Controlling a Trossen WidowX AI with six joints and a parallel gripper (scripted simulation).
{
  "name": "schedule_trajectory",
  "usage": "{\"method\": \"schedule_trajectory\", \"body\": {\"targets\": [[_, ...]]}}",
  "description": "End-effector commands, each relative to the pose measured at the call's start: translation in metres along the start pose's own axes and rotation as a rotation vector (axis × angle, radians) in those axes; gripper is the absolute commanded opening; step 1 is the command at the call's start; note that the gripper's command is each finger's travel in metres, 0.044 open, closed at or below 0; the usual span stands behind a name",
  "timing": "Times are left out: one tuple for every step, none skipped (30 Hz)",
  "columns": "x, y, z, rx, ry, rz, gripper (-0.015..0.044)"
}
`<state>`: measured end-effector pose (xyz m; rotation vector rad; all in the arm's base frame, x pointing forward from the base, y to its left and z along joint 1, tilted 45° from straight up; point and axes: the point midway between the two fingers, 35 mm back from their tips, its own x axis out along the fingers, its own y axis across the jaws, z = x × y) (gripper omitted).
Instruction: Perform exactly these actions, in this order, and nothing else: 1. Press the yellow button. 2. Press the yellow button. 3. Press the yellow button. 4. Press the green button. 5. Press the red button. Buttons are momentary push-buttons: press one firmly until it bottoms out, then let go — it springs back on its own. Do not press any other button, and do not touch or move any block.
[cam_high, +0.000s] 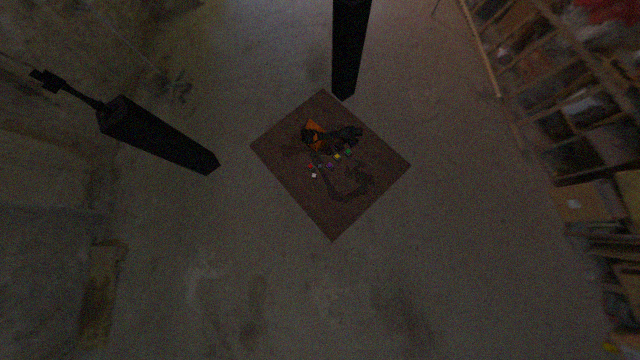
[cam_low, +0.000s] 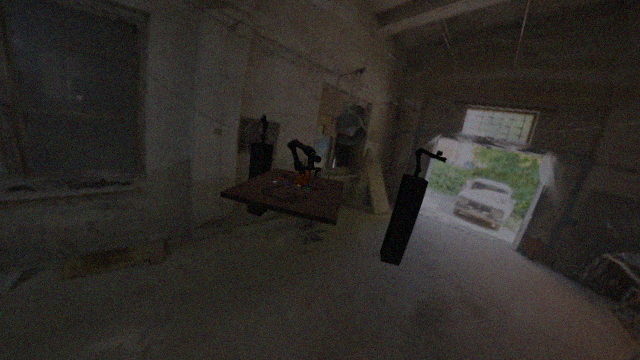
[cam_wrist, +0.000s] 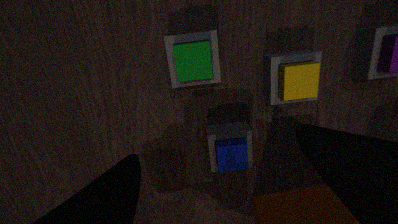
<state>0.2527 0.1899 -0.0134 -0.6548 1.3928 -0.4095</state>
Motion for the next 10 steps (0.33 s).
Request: {"method": "schedule_trajectory", "body": {"targets": [[0.005, 0.062, -0.026, 0.026, -0.007, -0.045, 0.0400], [0.006, 0.070, -0.031, 0.031, -0.010, -0.053, 0.0400], [0.007, 0.074, -0.033, 0.033, -0.012, -0.057, 0.0400], [0.007, 0.075, -0.034, 0.034, -0.012, -0.057, 0.0400], [0.007, 0.075, -0.034, 0.034, -0.012, -0.057, 0.0400], [0.007, 0.075, -0.034, 0.034, -0.012, -0.057, 0.0400], [0.007, 0.075, -0.034, 0.034, -0.012, -0.057, 0.0400], [0.007, 0.075, -0.034, 0.034, -0.012, -0.057, 0.0400], [0.007, 0.075, -0.034, 0.034, -0.012, -0.057, 0.0400], [0.007, 0.075, -0.034, 0.034, -0.012, -0.057, 0.0400]]}}
